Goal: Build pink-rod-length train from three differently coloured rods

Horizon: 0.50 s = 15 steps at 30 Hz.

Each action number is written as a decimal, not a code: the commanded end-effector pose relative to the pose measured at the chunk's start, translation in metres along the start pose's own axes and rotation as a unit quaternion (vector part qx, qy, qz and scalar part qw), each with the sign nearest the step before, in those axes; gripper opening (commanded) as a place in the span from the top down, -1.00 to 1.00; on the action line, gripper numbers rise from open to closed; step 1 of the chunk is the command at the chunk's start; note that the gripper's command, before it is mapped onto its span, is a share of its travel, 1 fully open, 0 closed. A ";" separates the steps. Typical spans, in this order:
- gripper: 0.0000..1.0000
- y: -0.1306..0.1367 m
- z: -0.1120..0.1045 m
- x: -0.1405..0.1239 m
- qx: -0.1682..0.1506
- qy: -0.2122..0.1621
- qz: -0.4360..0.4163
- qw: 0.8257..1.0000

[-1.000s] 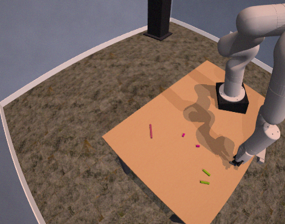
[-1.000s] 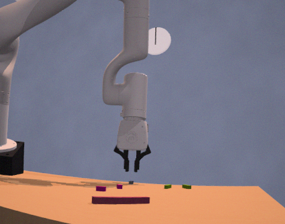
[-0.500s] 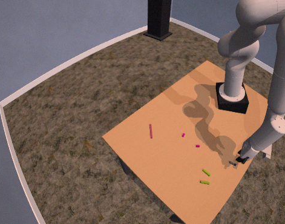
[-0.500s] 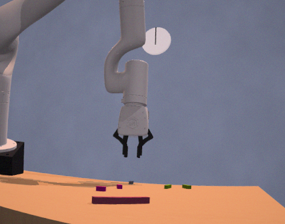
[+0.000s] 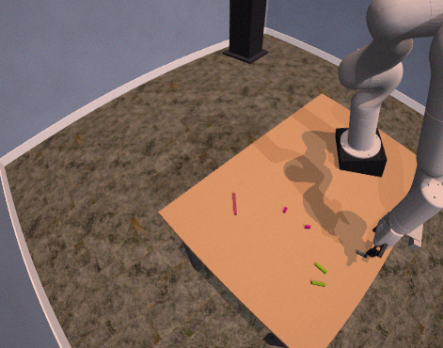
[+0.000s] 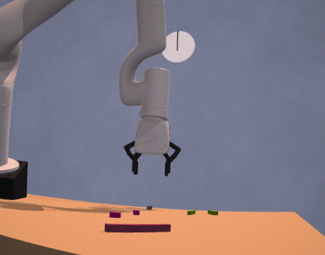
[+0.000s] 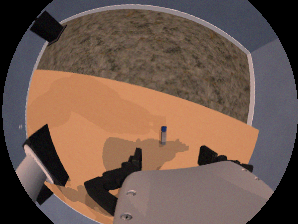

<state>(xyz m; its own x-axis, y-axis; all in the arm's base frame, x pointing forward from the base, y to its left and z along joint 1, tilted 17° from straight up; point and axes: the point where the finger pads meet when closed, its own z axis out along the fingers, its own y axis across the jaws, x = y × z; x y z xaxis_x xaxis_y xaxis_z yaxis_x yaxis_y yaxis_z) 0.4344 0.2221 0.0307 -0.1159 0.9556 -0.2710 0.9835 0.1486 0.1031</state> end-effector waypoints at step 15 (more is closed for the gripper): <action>-1.00 0.070 0.007 -0.027 -0.003 -0.001 -0.052 0.999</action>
<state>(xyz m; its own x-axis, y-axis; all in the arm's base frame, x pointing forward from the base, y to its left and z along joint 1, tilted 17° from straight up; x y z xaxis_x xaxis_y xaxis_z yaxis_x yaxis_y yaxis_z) 0.4749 0.2120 0.0360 -0.1687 0.9448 -0.2808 0.9731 0.2051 0.1053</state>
